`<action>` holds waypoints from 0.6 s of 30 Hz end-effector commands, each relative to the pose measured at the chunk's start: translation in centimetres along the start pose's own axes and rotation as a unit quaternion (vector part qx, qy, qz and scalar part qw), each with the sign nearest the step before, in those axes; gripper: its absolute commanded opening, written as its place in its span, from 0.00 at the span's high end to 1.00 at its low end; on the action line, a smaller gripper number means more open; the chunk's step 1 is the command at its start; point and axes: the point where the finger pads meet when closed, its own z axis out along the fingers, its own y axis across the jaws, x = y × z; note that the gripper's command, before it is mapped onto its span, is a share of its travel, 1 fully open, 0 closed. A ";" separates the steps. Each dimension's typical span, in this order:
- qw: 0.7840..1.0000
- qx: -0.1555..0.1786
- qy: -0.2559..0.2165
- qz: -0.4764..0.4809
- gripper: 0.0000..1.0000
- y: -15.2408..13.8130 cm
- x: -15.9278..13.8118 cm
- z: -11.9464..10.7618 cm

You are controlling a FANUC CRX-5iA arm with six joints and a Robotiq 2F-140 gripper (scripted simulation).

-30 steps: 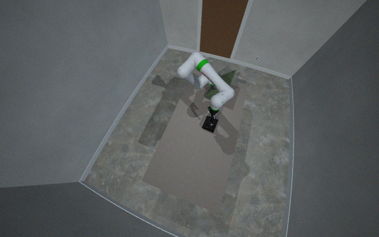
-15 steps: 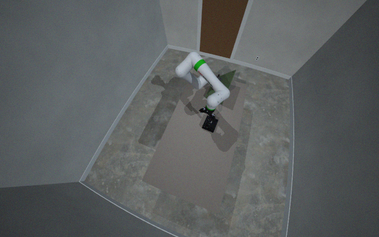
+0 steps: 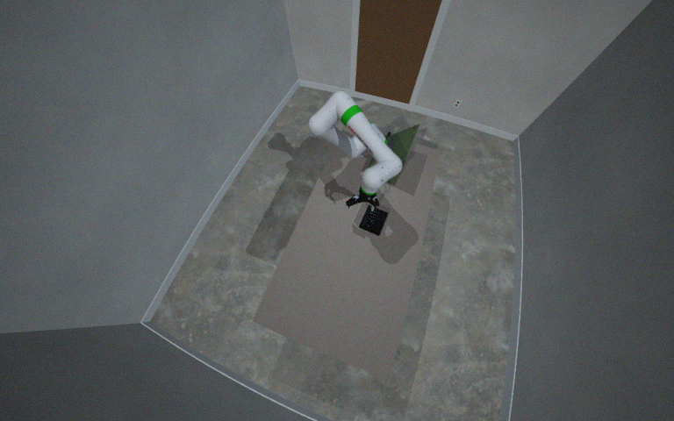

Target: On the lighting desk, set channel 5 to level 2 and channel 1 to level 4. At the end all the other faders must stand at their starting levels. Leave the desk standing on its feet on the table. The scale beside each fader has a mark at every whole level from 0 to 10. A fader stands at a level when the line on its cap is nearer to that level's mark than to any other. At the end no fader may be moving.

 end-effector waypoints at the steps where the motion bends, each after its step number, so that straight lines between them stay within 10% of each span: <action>1: 0.990 0.005 0.000 -0.139 0.00 0.7 -0.3 0.4; 9: 0.960 0.001 0.001 -0.281 0.00 1.0 -0.5 0.6; 18: 0.859 0.004 0.001 -0.512 0.00 1.0 -0.5 0.7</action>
